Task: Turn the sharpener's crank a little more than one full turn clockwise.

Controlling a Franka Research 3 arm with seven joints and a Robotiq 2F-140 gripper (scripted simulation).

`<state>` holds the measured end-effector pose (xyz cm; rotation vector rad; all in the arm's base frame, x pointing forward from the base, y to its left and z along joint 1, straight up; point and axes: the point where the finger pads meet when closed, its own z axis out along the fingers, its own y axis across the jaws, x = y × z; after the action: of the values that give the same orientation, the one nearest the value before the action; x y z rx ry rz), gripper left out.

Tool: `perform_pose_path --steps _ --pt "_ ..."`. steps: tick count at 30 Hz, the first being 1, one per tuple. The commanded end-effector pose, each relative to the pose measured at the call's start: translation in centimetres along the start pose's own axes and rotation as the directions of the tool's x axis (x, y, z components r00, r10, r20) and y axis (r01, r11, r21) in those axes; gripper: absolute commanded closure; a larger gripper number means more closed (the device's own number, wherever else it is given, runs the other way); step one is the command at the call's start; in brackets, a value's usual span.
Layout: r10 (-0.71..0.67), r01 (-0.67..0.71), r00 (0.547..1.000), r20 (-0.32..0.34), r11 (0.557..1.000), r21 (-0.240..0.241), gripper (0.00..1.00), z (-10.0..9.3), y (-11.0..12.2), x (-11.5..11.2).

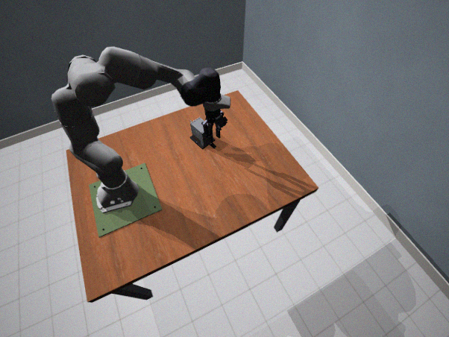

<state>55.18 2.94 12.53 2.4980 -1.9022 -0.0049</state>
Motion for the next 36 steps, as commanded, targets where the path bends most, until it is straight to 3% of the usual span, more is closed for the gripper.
perform_pose_path --steps 1,20,36 --pt "0.004 -0.004 1.0 -0.002 1.0 0.004 0.61 -0.1 -0.1 0.0" --pt "0.004 -0.004 1.0 -0.002 1.0 0.004 0.61 0.1 -0.1 0.0" --pt "0.004 -0.004 1.0 -0.001 1.0 0.004 0.61 1.6 -0.1 0.0"
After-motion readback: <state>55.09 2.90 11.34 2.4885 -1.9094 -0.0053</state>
